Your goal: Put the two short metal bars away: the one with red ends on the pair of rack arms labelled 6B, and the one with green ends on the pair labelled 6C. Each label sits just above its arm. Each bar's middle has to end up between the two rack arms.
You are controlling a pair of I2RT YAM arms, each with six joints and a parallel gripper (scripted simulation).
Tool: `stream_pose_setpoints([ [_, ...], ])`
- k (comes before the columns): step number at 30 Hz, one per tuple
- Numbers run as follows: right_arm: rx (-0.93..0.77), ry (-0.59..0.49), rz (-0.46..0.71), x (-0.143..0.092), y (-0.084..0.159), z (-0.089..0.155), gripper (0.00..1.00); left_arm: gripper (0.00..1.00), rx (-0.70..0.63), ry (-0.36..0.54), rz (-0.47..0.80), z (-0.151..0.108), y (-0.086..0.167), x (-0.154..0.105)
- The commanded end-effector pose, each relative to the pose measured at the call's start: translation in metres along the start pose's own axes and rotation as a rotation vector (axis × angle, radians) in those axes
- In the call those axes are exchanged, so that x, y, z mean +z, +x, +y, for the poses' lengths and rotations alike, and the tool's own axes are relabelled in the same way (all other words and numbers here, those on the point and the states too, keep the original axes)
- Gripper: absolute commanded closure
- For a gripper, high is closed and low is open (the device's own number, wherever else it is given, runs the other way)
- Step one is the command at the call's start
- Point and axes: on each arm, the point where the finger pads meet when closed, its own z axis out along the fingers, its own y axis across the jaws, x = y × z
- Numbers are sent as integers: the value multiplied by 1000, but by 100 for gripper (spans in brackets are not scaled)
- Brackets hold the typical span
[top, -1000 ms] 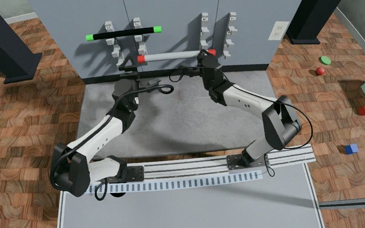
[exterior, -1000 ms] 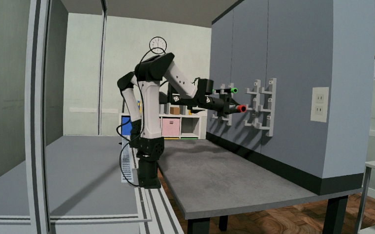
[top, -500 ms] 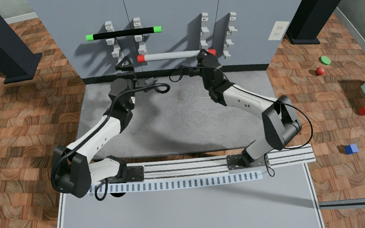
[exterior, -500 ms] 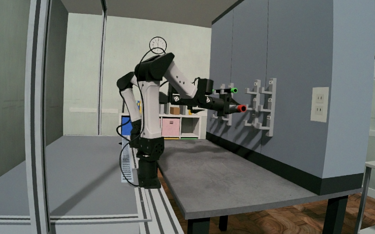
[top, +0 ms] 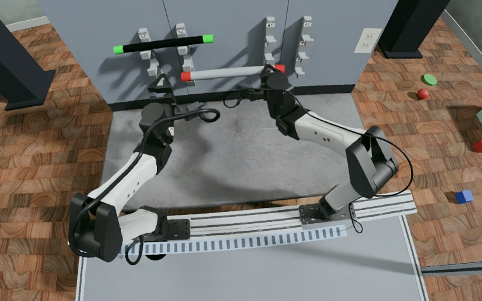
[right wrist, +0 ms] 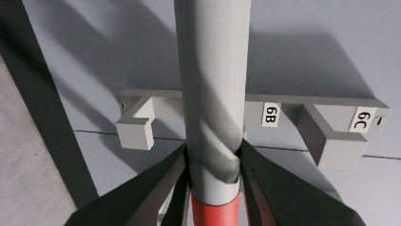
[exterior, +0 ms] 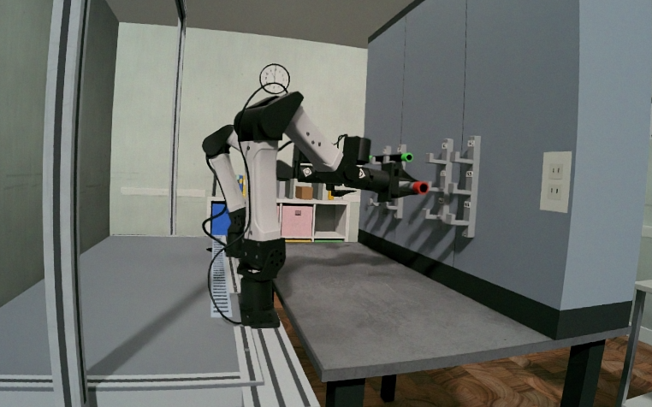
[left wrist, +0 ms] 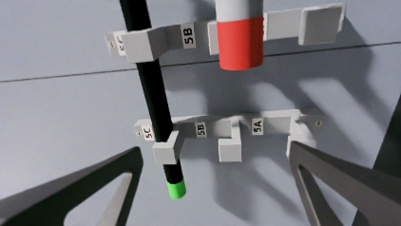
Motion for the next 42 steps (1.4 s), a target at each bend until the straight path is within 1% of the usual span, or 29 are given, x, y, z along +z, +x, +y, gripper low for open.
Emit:
stream_pose_setpoints([
  [1,91,110,13,-1,6,-39,100,0,-11,-6,-14,2,2,-4],
  [18,91,110,13,0,5,-33,100,0,-11,-6,-14,2,2,-4],
  [42,91,110,13,0,2,-19,100,0,-11,-6,-14,2,2,-4],
])
